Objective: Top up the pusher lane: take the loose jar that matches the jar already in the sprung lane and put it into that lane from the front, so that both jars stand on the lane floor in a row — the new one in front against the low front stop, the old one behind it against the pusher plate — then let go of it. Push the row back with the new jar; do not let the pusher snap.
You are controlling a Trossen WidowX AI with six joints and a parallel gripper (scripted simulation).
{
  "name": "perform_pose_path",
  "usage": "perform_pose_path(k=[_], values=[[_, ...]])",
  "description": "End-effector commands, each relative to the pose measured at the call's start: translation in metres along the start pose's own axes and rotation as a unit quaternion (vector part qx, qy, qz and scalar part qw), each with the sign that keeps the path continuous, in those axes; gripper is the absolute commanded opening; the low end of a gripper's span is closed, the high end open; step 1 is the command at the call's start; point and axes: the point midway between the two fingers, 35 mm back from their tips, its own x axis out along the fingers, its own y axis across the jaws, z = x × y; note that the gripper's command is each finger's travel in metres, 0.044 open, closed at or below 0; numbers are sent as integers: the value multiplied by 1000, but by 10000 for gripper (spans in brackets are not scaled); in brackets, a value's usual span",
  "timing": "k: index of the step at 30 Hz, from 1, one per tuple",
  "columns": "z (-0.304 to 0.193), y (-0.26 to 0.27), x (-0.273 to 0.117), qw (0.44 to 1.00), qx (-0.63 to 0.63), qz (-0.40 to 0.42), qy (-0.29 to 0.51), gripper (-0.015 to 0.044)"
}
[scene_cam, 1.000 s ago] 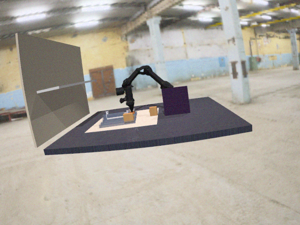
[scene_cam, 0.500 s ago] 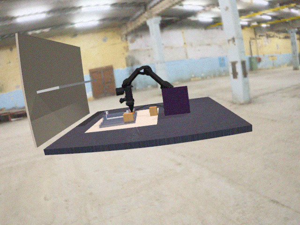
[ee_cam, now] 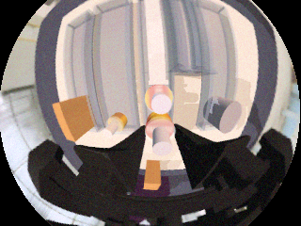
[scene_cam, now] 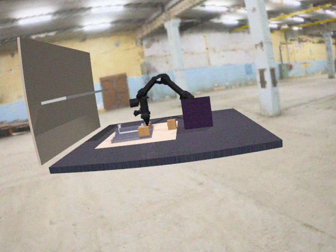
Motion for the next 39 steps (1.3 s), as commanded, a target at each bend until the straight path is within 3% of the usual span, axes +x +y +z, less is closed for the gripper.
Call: perform_pose_path(k=[1, 39], values=[[4, -2, 2, 1000, 6, -4, -6, 0], [2, -3, 14, 1000, 5, -4, -6, 0]])
